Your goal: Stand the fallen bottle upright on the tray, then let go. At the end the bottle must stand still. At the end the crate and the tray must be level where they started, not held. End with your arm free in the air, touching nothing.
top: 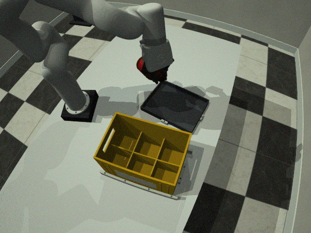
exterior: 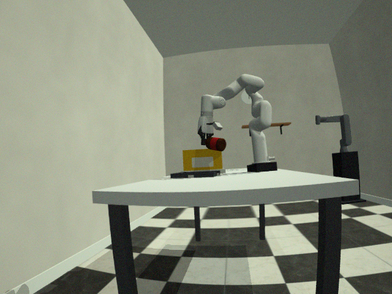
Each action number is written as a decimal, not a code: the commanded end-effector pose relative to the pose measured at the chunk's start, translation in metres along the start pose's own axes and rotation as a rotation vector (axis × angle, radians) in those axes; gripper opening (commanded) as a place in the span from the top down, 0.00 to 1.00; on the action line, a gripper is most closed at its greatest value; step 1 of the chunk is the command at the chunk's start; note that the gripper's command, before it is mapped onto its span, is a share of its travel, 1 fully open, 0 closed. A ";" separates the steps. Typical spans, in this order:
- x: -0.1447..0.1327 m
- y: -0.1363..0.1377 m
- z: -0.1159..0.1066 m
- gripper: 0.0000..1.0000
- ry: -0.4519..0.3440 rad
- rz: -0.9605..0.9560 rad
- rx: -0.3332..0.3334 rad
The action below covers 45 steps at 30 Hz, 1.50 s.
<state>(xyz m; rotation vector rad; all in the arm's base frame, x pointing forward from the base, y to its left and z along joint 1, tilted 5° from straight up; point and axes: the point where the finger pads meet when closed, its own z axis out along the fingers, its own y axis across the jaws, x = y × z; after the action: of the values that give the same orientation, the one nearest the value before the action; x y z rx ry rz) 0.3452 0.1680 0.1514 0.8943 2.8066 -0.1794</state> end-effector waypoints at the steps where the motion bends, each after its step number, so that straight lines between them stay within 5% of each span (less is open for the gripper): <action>1: -0.001 0.001 -0.002 1.00 -0.019 0.001 -0.006; 30: 0.000 0.001 -0.002 1.00 -0.034 0.000 -0.006; 45: 0.000 0.001 -0.002 1.00 -0.105 0.001 0.000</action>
<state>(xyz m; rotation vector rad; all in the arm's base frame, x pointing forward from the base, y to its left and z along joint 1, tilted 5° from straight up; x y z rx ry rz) 0.3444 0.1681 0.1516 0.8654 2.7277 -0.2164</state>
